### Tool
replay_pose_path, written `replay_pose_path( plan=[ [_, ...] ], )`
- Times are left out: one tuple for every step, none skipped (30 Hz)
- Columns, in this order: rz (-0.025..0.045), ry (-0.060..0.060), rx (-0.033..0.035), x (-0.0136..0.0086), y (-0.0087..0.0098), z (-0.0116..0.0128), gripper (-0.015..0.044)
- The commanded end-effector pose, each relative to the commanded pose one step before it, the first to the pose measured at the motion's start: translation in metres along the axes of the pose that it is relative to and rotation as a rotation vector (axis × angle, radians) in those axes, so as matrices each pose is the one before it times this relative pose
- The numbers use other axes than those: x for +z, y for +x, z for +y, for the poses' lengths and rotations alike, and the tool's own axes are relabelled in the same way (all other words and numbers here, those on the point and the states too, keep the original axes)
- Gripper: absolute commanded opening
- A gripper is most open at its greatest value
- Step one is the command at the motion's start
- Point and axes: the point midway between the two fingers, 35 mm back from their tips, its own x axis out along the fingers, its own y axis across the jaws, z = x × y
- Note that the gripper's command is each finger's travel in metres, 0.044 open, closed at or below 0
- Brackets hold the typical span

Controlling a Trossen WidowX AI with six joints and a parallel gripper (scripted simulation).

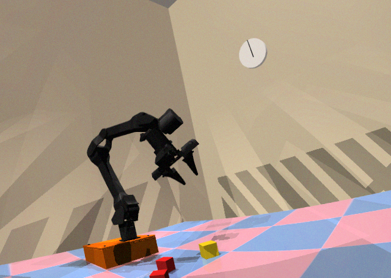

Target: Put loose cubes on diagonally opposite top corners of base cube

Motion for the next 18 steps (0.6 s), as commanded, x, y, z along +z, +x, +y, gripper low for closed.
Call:
replay_pose_path(
  plan=[
    [-0.11037, 0.0187, -0.04537, 0.04305, 0.00972, 0.00642, 0.0265],
    [-0.02484, 0.0043, -0.01293, 0.01072, 0.00299, 0.00105, 0.0265],
    [-0.02392, 0.0043, -0.01406, 0.01072, 0.00308, 0.00069, 0.0265],
    [-0.02296, 0.0042, -0.01515, 0.01071, 0.00318, 0.00033, 0.0265],
    [-0.02195, 0.0041, -0.01621, 0.01068, 0.00328, -0.00002, 0.0265],
    [-0.02089, 0.0040, -0.01722, 0.01063, 0.00338, -0.00038, 0.0265],
    [-0.01980, 0.0038, -0.01819, 0.01058, 0.00349, -0.00073, 0.0265],
    [-0.01867, 0.0037, -0.01912, 0.01050, 0.00360, -0.00108, 0.0265],
    [-0.01750, 0.0035, -0.02000, 0.01041, 0.00372, -0.00142, 0.0265],
    [-0.01629, 0.0033, -0.02083, 0.01031, 0.00383, -0.00176, 0.0265],
    [-0.01505, 0.0031, -0.02160, 0.01019, 0.00395, -0.00209, 0.0265],
    [-0.01379, 0.0028, -0.02233, 0.01005, 0.00407, -0.00242, 0.0265],
    [-0.01249, 0.0026, -0.02300, 0.00991, 0.00420, -0.00274, 0.0265],
    [-0.01117, 0.0023, -0.02361, 0.00974, 0.00432, -0.00305, 0.0265],
    [-0.00982, 0.0020, -0.02417, 0.00957, 0.00445, -0.00335, 0.0265],
    [-0.00845, 0.0017, -0.02466, 0.00937, 0.00458, -0.00365, 0.0265],
    [-0.00596, 0.0011, -0.02076, 0.00761, 0.00391, -0.00322, 0.0265],
    [-0.00312, 0.0006, -0.01259, 0.00449, 0.00240, -0.00201, 0.0265]
  ],
)
